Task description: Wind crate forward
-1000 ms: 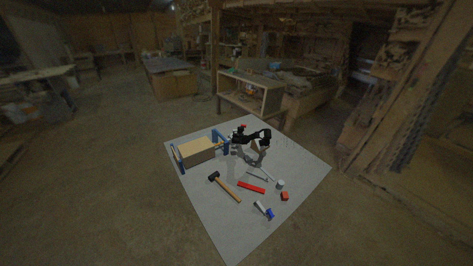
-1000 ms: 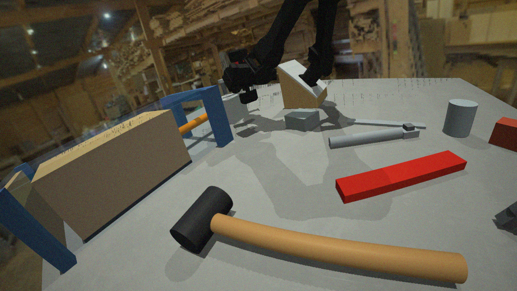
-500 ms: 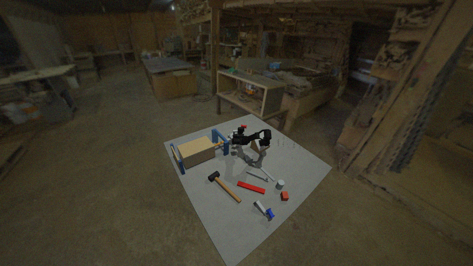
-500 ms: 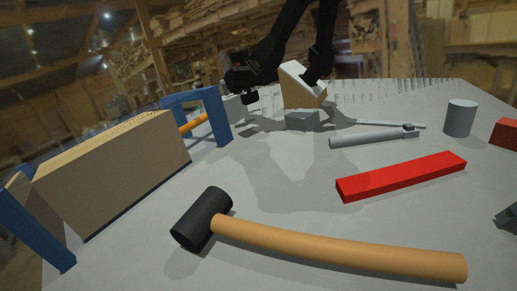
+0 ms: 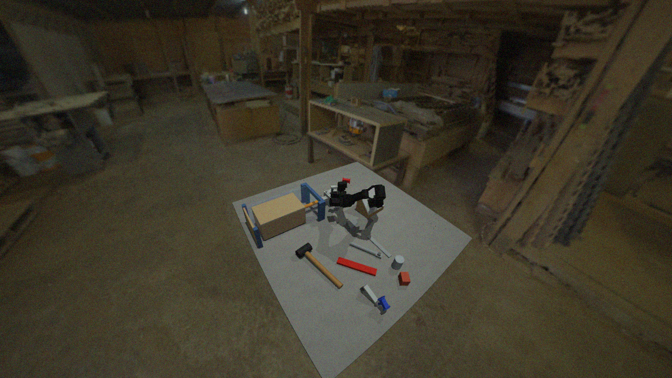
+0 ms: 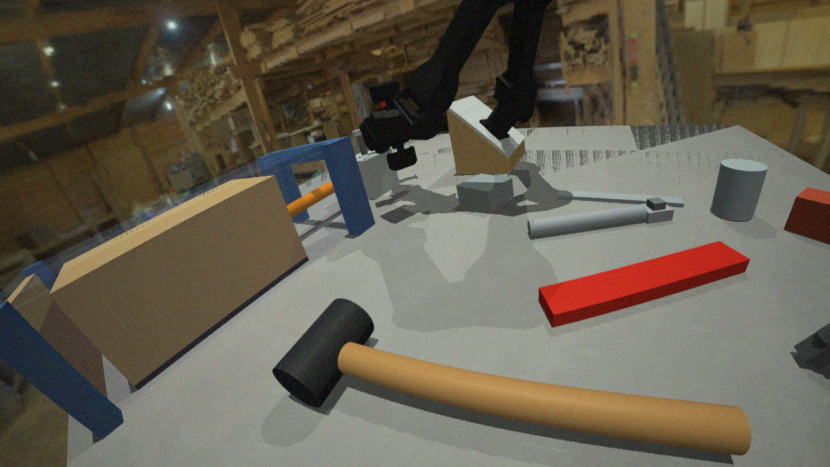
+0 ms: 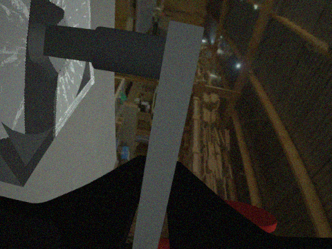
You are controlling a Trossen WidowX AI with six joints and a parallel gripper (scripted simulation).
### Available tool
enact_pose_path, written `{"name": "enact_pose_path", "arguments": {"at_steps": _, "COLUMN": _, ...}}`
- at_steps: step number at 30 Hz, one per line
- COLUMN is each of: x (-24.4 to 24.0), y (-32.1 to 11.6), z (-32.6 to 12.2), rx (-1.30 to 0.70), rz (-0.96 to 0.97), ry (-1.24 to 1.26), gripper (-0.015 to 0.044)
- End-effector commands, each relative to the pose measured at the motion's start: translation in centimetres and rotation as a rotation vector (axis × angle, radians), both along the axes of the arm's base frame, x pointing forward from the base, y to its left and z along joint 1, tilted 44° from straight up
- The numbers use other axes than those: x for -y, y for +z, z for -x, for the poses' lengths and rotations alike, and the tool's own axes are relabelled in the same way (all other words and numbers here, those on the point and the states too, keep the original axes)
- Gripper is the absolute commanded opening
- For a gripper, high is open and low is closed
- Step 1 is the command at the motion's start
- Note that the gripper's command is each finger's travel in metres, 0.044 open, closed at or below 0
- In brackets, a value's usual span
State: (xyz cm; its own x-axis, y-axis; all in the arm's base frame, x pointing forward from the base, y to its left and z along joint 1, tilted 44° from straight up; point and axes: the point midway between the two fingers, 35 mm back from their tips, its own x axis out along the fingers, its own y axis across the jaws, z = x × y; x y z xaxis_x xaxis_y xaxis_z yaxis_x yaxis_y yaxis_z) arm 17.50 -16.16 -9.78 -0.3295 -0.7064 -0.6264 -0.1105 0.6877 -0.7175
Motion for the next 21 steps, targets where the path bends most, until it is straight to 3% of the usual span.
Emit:
{"name": "enact_pose_path", "arguments": {"at_steps": 1, "x": -0.01, "y": -0.11, "z": 0.05, "rx": -0.001, "rz": 0.003, "ry": -0.001, "gripper": 0.0000}}
{"name": "enact_pose_path", "arguments": {"at_steps": 21, "x": 0.00, "y": -0.44, "z": 0.23, "rx": 0.002, "rz": 0.003, "ry": 0.002, "gripper": 0.0000}}
